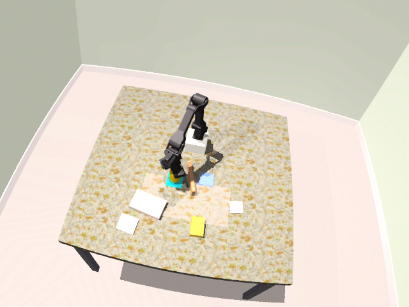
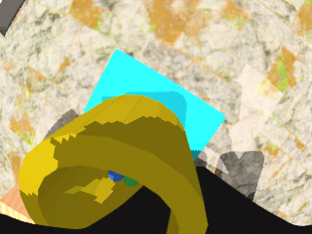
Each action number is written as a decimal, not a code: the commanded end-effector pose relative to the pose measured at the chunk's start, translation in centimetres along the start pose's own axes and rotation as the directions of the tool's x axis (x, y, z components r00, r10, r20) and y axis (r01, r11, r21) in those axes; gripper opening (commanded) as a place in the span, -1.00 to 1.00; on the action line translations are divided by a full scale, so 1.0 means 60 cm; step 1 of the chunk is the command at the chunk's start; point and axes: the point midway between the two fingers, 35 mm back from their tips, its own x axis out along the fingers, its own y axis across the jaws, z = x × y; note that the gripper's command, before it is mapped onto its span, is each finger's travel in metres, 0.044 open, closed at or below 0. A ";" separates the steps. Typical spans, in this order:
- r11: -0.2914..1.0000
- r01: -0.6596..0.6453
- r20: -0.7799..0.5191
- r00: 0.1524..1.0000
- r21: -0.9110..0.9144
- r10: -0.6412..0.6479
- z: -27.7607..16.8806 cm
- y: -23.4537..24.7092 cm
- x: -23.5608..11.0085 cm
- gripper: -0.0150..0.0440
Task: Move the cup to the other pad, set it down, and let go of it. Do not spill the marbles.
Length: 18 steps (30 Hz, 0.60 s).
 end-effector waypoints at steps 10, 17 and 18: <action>1.000 0.002 -0.002 1.000 0.000 -0.002 -0.001 -0.002 0.022 -0.49; 1.000 0.002 -0.002 1.000 0.000 -0.002 -0.001 -0.002 0.022 -0.49; 1.000 0.002 -0.002 1.000 0.000 -0.002 -0.001 -0.002 0.022 -0.49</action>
